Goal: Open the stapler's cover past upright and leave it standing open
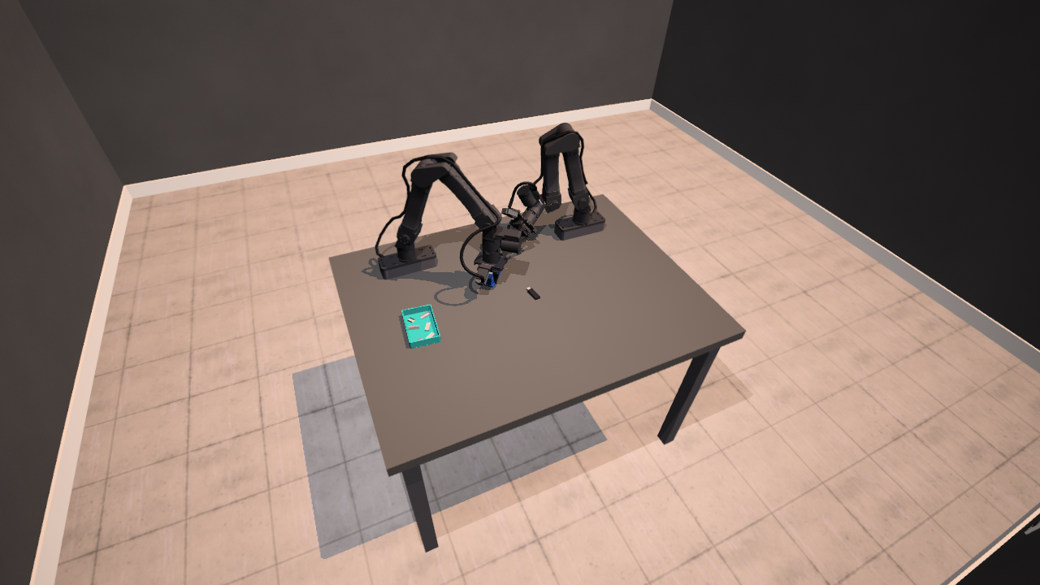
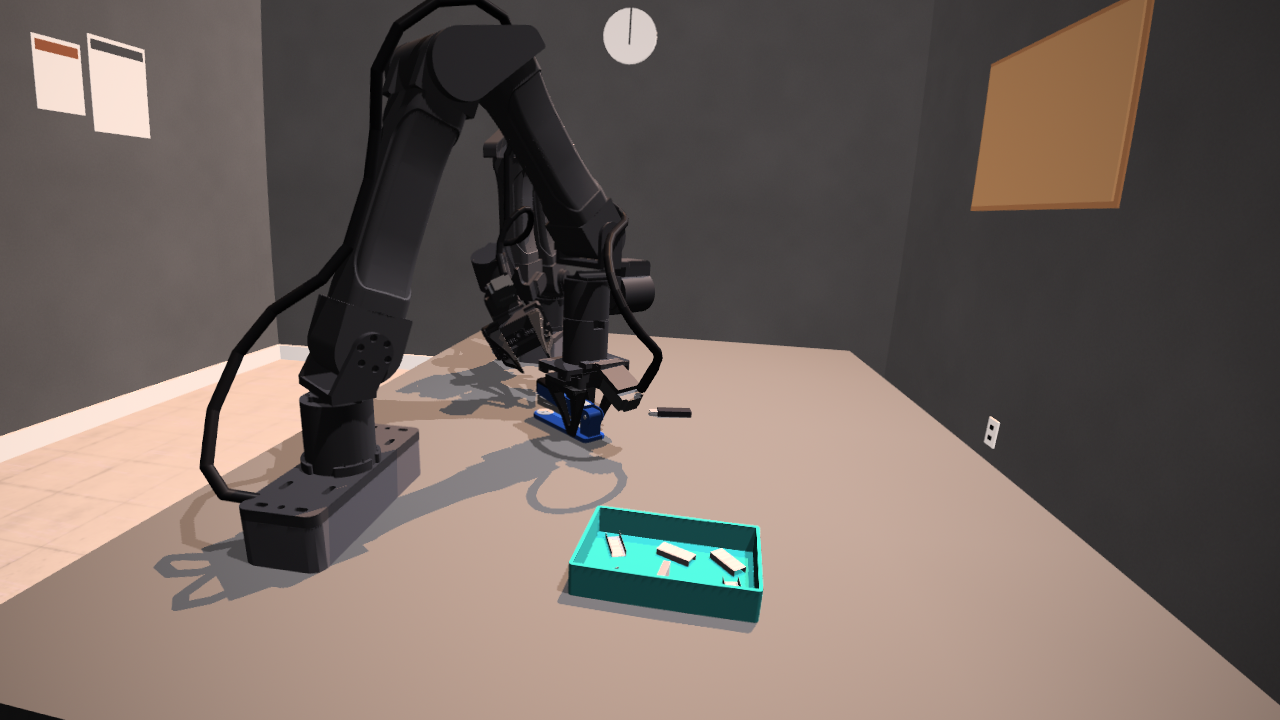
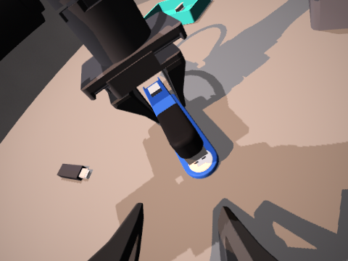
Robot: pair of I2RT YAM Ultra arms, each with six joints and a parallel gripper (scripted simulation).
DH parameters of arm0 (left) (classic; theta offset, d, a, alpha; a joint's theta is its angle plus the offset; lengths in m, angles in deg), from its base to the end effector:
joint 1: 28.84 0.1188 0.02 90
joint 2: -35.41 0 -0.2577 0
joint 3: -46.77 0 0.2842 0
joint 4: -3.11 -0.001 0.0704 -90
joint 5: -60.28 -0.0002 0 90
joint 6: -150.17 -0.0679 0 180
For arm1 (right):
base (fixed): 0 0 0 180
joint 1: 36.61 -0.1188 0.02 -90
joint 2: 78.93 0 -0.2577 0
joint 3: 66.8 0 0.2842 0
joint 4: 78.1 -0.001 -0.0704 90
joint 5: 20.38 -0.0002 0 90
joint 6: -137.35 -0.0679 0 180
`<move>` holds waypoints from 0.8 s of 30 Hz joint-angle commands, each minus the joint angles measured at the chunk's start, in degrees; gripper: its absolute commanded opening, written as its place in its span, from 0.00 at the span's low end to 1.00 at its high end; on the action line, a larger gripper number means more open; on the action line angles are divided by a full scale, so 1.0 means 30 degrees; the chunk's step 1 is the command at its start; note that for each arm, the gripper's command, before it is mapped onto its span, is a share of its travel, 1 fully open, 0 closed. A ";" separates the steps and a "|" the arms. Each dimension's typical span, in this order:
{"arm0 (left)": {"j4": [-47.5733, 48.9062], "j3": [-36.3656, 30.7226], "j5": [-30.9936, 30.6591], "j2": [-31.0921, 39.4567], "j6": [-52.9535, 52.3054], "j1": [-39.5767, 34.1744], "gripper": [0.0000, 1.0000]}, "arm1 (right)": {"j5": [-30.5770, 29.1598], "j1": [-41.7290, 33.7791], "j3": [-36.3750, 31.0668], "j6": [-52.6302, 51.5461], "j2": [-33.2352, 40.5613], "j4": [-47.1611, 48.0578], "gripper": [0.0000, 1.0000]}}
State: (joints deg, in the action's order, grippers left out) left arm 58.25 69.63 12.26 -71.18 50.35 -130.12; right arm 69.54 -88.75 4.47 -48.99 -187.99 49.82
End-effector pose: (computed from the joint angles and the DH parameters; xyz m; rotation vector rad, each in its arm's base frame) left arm 0.0004 -0.2353 0.0253 1.3201 1.4299 -0.2987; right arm 0.2011 0.2602 0.0499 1.1812 2.9090 0.0028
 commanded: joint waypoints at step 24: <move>-0.8765 0.5208 0.5655 -0.0364 1.5688 -0.2416 0.46 | 0.0023 0.0045 0.0033 -0.0100 0.0106 0.0076 0.28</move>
State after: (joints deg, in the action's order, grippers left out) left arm 38.10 83.38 28.02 -74.13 93.67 -136.61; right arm 69.54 -88.75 4.47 -48.99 -187.99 49.82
